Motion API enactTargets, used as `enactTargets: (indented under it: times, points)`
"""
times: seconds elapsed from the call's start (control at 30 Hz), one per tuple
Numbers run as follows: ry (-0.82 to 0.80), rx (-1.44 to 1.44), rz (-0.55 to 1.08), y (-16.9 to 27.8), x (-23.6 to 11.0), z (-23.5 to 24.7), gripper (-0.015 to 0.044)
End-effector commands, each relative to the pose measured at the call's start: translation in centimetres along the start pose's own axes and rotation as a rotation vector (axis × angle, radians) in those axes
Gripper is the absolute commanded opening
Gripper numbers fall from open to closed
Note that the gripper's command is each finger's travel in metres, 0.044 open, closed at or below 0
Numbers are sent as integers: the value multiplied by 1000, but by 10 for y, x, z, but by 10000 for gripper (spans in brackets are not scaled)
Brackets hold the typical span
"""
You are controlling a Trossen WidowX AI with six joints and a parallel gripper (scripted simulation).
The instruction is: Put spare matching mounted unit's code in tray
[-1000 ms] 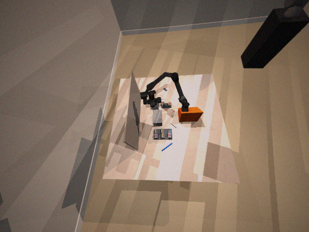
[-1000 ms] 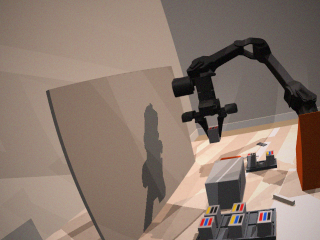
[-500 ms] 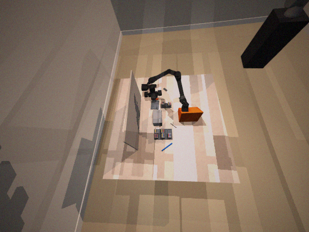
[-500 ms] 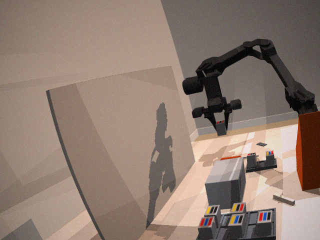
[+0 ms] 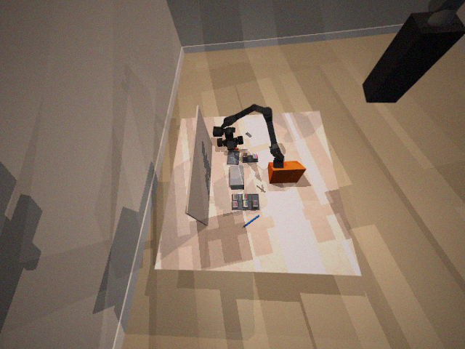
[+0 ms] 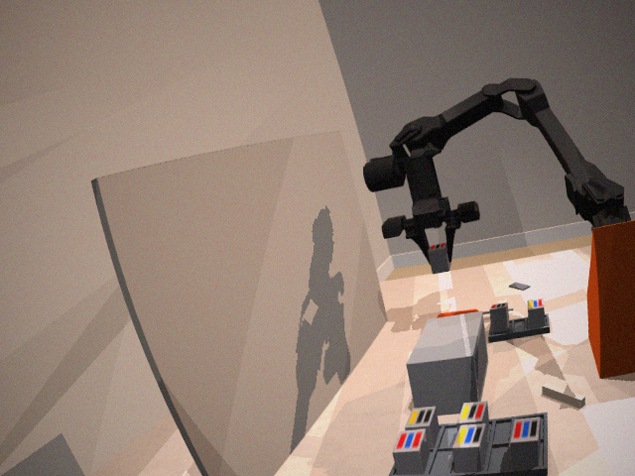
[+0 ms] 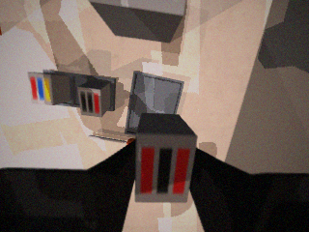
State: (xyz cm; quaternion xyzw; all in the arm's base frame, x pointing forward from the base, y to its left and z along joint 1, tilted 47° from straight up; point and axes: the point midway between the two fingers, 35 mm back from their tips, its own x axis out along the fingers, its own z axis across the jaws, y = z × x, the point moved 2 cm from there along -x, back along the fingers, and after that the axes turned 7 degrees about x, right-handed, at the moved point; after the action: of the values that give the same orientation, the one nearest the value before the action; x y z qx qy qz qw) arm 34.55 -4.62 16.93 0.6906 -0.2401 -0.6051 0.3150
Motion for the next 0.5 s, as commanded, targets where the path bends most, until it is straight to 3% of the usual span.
enactTargets:
  times: [0.0,0.47]
  points:
    - [2,-3,1,0,4,-1,0]
    - [2,-2,-2,-1,18,-3,0]
